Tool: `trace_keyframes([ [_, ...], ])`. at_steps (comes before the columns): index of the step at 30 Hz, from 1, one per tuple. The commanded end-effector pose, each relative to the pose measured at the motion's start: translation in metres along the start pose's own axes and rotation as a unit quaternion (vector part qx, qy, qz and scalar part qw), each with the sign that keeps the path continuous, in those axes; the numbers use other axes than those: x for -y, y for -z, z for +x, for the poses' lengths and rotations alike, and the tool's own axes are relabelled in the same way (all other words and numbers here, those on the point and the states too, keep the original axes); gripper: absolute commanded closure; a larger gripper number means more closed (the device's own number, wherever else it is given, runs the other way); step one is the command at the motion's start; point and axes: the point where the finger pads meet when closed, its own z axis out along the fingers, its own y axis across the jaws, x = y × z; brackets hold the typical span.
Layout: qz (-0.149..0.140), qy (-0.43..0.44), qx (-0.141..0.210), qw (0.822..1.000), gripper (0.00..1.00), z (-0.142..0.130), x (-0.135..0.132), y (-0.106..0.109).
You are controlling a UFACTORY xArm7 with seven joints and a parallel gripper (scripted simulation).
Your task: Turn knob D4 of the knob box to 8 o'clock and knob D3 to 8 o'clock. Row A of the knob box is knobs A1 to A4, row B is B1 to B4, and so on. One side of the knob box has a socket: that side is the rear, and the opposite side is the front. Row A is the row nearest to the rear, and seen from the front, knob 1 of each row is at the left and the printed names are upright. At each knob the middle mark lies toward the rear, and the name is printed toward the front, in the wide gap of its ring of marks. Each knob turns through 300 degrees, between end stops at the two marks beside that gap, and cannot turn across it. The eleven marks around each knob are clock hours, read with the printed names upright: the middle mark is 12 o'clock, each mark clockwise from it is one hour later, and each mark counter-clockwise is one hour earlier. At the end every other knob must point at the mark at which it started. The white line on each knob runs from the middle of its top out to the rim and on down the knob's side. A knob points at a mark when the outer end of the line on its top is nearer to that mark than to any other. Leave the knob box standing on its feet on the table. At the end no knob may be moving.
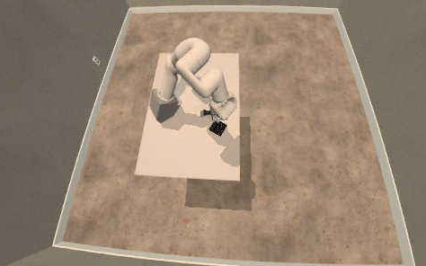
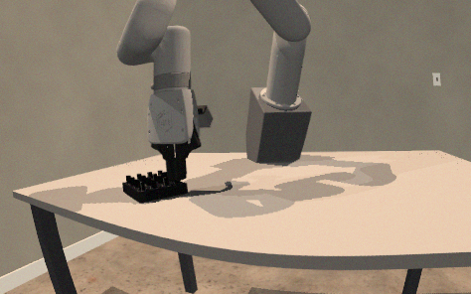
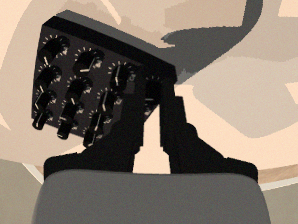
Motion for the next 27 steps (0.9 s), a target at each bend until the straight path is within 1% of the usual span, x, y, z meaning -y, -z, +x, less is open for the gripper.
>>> trace_keyframes([
  [1,0.000,0.045,0.001,0.999,0.92,-0.0005,0.0010,0.0006],
  [4,0.000,0.084,0.001,0.996,0.92,-0.0005,0.0010,0.0006],
  [6,0.000,0.084,0.001,0.996,0.92,-0.0005,0.0010,0.0006],
  [11,0.000,0.150,0.001,0.989,0.92,-0.0005,0.0010,0.0006],
  [16,0.001,0.216,0.001,0.976,0.92,-0.0005,0.0010,0.0006],
  [21,0.001,0.280,0.001,0.960,0.92,-0.0005,0.0011,0.0006],
  [23,0.001,0.280,0.001,0.960,0.92,-0.0005,0.0011,0.0006],
  [27,0.001,0.329,0.001,0.945,0.92,-0.0005,0.0011,0.0006],
])
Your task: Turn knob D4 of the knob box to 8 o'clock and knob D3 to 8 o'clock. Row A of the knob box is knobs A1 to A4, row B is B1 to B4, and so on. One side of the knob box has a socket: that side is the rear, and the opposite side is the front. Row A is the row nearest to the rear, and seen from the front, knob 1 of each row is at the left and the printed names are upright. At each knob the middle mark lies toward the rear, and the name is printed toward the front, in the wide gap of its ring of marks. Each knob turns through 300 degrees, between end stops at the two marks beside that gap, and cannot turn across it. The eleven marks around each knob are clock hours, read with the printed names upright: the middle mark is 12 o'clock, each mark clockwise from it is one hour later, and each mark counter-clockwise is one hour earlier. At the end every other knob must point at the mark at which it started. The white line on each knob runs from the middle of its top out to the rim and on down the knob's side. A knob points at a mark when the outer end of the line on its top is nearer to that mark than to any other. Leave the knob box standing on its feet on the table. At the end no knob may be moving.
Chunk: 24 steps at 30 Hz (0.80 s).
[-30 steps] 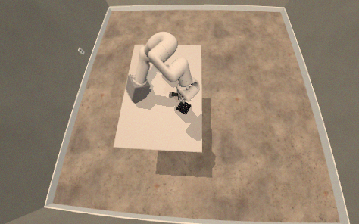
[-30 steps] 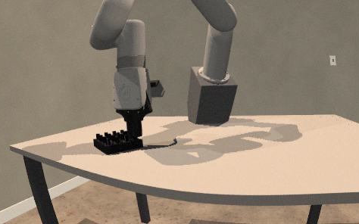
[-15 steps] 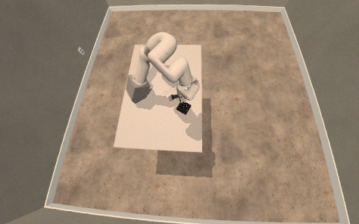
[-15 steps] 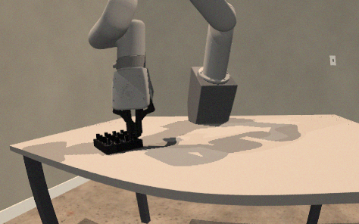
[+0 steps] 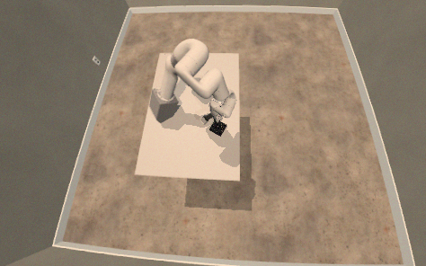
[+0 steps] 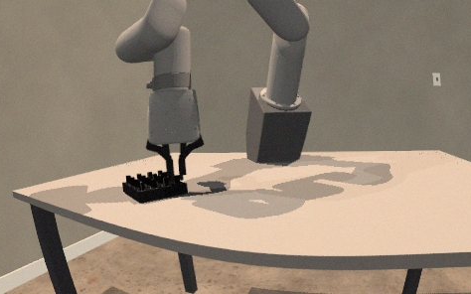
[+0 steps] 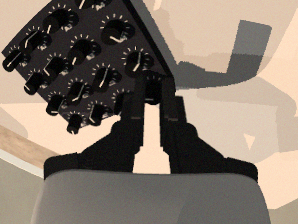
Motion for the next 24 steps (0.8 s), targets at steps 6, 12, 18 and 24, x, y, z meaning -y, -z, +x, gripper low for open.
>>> trace_keyframes([
  [6,0.001,0.101,0.001,0.995,0.92,0.0000,0.0011,0.0006],
  [12,0.001,0.151,0.001,0.989,0.92,0.0000,0.0011,0.0006],
  [18,0.001,0.193,0.001,0.981,0.92,0.0000,0.0011,0.0006],
  [24,0.001,0.232,0.001,0.973,0.92,0.0000,0.0011,0.0006],
])
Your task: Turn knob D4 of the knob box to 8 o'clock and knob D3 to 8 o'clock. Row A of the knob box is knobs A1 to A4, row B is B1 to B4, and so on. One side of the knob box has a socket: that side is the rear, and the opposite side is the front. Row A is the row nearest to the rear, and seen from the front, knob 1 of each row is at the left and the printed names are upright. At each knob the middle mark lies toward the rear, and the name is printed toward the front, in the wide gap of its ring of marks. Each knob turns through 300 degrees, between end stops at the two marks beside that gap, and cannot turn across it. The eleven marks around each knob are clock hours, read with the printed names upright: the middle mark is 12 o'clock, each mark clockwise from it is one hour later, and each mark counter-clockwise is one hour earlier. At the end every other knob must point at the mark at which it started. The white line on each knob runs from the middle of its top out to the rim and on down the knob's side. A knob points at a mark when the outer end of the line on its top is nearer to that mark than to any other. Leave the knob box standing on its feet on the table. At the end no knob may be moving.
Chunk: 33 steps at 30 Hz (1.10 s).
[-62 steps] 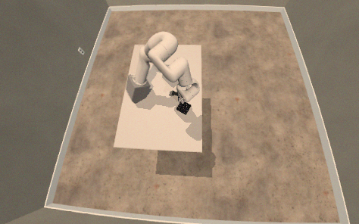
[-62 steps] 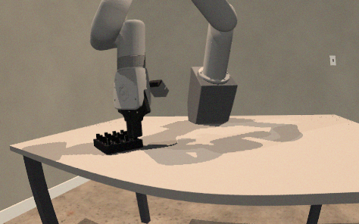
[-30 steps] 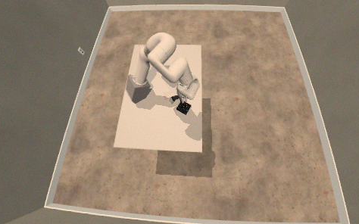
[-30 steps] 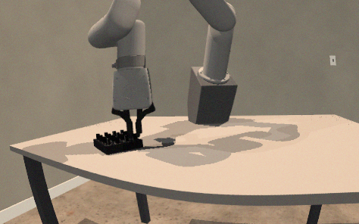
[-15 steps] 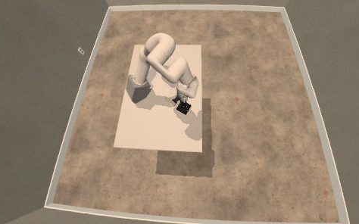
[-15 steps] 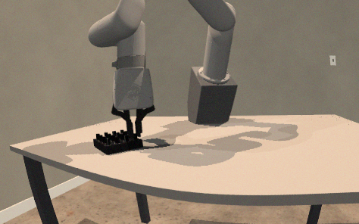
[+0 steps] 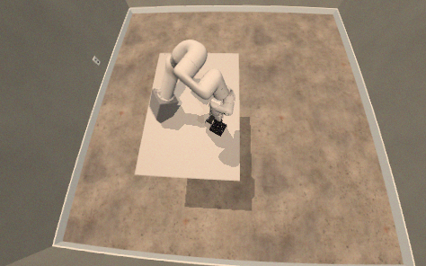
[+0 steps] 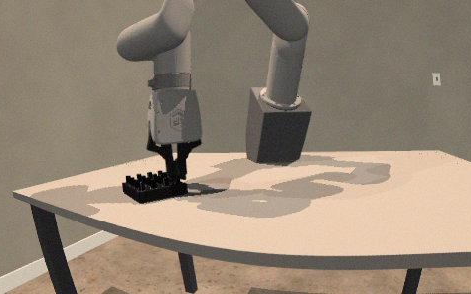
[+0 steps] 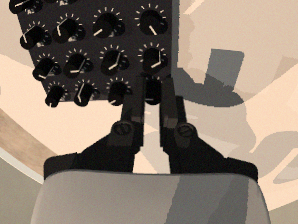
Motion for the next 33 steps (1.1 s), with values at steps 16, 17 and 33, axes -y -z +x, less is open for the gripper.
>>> trace_keyframes([
  [16,0.001,0.060,0.000,0.998,0.92,0.0004,0.0010,0.0006],
  [17,0.001,0.061,0.000,0.998,0.92,0.0004,0.0010,0.0006],
  [33,0.001,0.064,0.000,0.998,0.92,0.0004,0.0010,0.0006],
])
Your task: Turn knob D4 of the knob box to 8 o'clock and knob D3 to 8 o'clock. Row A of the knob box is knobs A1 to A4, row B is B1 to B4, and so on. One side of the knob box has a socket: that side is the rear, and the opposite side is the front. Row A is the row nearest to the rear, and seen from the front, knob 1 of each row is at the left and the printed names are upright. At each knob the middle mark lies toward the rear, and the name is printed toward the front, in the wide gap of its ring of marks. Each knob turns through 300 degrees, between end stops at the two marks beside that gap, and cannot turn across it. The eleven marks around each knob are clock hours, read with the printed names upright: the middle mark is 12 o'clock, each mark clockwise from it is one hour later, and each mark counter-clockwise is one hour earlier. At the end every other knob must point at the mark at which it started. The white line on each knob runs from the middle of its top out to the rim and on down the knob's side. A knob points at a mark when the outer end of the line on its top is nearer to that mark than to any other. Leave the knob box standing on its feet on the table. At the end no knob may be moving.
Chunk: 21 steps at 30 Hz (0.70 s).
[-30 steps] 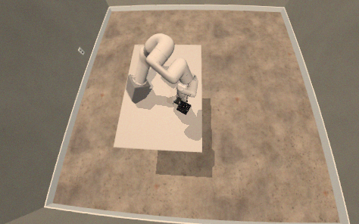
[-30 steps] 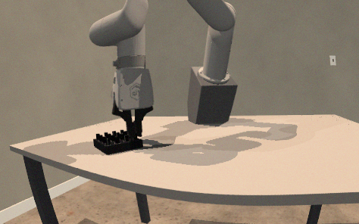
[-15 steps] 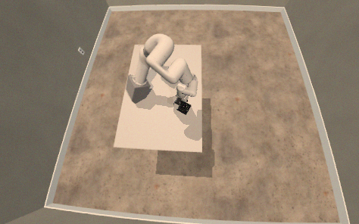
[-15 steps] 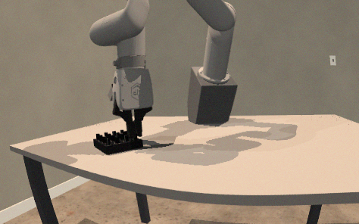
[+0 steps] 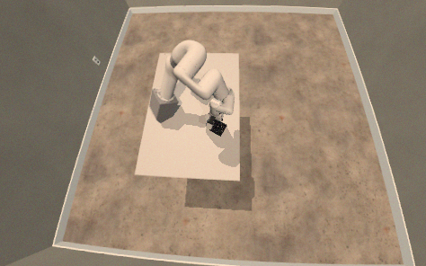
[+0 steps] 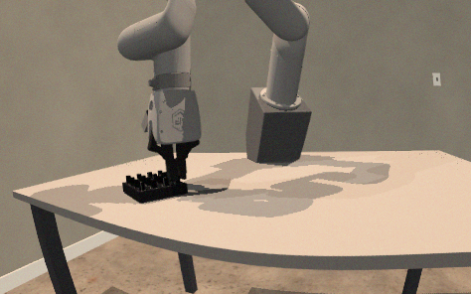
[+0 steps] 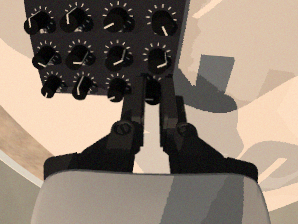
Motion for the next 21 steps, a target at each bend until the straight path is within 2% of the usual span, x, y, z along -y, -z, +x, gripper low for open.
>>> trace_keyframes([
  [1,0.001,0.000,-0.001,1.000,0.92,0.0005,0.0010,0.0006],
  [3,0.001,0.000,-0.001,1.000,0.92,0.0005,0.0010,0.0006],
  [4,0.001,0.000,-0.001,1.000,0.81,0.0005,0.0010,0.0006],
  [21,0.001,0.000,-0.001,1.000,0.81,0.0005,0.0010,0.0006],
])
